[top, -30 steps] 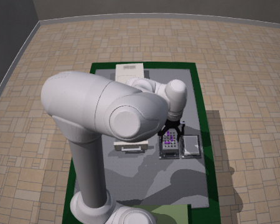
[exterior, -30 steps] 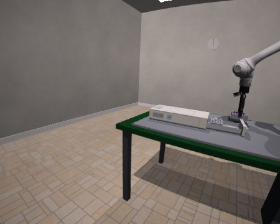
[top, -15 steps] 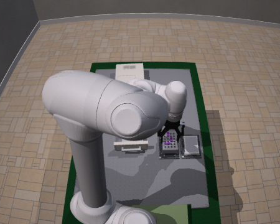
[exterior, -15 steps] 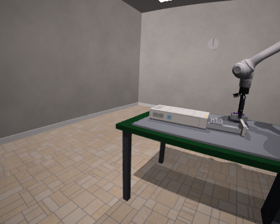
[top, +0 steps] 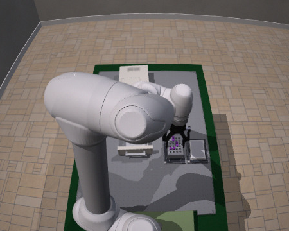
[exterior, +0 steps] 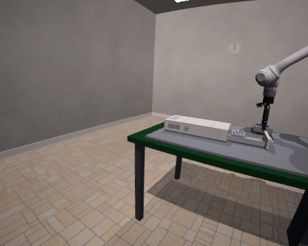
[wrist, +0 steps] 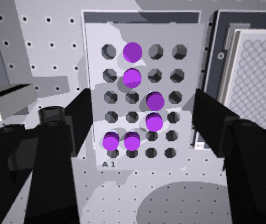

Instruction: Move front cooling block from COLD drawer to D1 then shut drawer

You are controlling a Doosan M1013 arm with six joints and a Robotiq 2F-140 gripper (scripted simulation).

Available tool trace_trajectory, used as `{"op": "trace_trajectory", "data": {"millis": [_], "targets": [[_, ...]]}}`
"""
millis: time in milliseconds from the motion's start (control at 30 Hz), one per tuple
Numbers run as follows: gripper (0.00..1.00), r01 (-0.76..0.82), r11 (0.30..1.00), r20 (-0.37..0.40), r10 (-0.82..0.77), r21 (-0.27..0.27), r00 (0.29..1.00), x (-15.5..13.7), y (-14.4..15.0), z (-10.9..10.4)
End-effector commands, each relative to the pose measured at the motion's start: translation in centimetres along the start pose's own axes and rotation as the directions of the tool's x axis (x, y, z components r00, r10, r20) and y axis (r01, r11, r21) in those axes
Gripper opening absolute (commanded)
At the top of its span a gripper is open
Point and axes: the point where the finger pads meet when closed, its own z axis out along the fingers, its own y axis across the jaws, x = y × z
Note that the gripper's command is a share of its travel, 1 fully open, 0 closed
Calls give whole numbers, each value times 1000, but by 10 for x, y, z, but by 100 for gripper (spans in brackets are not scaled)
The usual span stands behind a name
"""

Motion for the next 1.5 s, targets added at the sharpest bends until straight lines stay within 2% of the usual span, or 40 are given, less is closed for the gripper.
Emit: {"op": "trace_trajectory", "data": {"millis": [0, 1467], "targets": [[10, 0, 1000, -1, 0, 0, 1000, 1, 0, 0], [10, 0, 1000, -1, 0, 0, 1000, 1, 0, -3]]}}
